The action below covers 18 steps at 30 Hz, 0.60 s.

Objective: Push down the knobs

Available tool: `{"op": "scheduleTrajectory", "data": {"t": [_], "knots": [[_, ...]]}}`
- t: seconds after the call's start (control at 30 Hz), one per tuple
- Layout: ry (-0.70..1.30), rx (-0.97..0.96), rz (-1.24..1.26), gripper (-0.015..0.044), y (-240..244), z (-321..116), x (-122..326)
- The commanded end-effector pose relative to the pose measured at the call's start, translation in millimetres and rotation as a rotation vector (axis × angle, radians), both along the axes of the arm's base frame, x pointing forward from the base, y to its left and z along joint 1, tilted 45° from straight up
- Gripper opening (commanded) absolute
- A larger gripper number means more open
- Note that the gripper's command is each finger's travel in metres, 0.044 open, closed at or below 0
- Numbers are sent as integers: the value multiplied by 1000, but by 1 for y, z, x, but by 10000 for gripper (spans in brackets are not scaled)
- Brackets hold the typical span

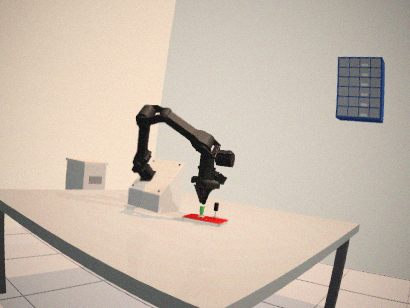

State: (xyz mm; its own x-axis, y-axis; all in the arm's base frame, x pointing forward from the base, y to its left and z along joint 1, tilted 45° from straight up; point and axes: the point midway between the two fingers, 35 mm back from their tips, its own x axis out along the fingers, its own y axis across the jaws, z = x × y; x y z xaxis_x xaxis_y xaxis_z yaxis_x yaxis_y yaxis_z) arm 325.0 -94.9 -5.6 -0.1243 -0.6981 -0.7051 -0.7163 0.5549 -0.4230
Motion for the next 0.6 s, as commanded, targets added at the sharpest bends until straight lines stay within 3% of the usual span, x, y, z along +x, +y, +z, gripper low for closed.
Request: {"op": "scheduleTrajectory", "data": {"t": [0.0,0.23,0.57], "knots": [[-4,1,2,184,1,0,0],[-156,4,-87,0,21,3,5],[-393,-33,-339,0,26,3,11]]}}
